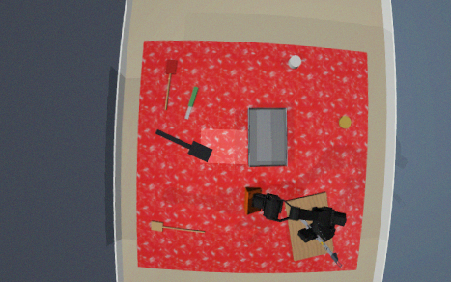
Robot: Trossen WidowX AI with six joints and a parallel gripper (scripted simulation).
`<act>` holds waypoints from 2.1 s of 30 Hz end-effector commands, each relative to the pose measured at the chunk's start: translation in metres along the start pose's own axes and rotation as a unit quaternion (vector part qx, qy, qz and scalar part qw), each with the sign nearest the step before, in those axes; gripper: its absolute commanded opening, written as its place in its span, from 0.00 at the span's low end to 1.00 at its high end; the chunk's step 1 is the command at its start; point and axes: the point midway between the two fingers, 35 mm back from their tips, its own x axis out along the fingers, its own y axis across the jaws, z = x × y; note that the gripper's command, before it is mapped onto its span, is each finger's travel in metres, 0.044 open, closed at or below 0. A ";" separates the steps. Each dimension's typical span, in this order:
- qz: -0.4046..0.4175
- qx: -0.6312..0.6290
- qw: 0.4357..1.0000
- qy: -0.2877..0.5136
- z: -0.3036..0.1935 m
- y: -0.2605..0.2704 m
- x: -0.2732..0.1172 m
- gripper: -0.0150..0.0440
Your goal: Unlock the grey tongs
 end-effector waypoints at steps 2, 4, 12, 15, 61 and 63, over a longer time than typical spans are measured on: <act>-0.011 -0.031 0.999 0.031 -0.001 0.001 0.004 0.00; -0.015 -0.044 0.998 0.047 -0.003 0.001 0.006 0.00; -0.029 -0.085 0.990 0.111 -0.011 -0.001 0.012 0.00; -0.033 -0.097 0.985 0.137 -0.014 -0.003 0.014 0.00; 0.047 -0.005 0.887 0.459 -0.021 -0.005 0.020 0.00; 0.056 0.009 0.884 0.465 -0.019 -0.004 0.020 0.00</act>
